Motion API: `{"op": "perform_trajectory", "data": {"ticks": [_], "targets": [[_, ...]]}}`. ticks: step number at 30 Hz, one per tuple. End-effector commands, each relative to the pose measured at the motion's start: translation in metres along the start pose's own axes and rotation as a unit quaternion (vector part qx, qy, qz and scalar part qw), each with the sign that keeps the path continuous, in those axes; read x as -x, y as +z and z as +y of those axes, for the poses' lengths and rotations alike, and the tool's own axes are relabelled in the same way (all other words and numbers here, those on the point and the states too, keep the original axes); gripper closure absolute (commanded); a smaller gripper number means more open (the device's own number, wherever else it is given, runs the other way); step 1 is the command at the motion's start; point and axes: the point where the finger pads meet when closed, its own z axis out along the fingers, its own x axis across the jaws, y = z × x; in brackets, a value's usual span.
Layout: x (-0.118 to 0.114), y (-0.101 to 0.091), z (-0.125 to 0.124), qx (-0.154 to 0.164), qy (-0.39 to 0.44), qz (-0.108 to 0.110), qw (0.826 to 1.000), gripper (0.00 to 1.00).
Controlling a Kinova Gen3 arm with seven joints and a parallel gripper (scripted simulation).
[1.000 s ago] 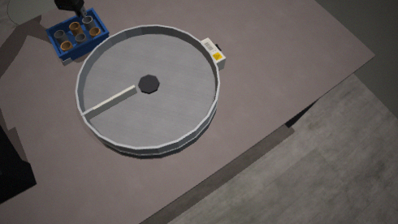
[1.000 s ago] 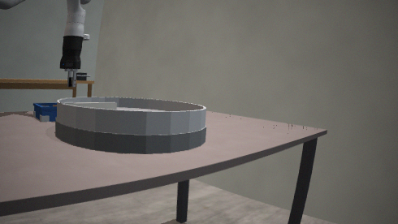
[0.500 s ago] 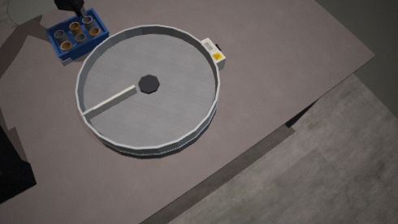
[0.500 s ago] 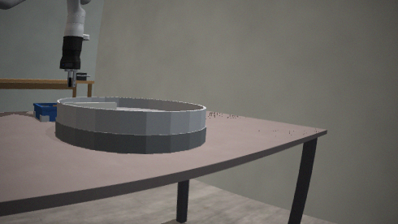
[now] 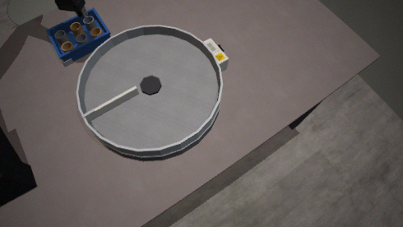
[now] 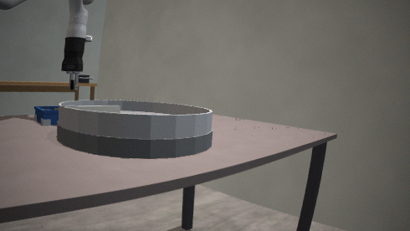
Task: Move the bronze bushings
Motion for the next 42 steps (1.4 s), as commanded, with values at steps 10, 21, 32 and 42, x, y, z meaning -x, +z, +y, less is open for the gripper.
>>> {"op": "perform_trajectory", "data": {"ticks": [10,21,32,42], "targets": [[-0.0059,0.0002,-0.0025,-0.001,0.004,0.003,1.0,0.64],[-0.0058,0.0001,-0.0027,-0.001,0.004,0.003,1.0,0.64],[-0.0058,0.0001,-0.0027,-0.001,0.004,0.003,1.0,0.64],[-0.0058,0.0001,-0.0027,-0.001,0.004,0.003,1.0,0.64]]}}
